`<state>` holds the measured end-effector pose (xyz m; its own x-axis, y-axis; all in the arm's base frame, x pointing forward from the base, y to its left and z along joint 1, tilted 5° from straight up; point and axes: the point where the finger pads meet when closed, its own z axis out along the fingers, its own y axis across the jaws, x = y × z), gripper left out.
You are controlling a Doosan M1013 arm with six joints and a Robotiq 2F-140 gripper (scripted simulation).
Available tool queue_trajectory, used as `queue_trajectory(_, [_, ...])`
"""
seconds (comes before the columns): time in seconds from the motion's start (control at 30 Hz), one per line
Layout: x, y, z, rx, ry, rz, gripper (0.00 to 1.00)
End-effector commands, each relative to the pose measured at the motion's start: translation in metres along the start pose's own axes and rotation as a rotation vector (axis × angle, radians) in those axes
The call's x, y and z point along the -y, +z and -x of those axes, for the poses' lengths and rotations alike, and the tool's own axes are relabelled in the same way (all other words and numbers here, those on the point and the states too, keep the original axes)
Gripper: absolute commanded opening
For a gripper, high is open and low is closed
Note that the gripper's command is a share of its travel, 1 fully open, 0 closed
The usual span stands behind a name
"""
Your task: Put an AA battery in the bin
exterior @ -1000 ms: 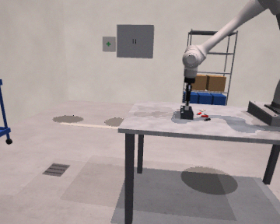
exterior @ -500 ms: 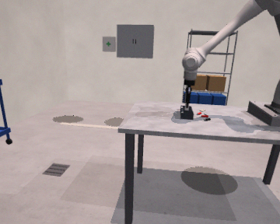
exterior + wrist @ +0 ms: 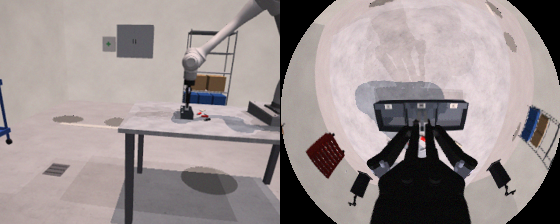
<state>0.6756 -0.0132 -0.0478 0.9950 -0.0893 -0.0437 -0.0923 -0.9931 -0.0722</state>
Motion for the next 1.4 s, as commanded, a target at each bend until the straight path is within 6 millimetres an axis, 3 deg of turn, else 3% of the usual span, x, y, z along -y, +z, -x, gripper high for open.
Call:
queue_trajectory(0.0, [0.0, 0.0, 0.0, 0.0, 0.0, 0.0, 0.05])
queue_trajectory(0.67, [0.0, 0.0, 0.0, 0.0, 0.0, 0.0, 0.05])
queue_trajectory(1.37, [0.0, -0.025, 0.0, 0.0, 0.0, 0.0, 0.05])
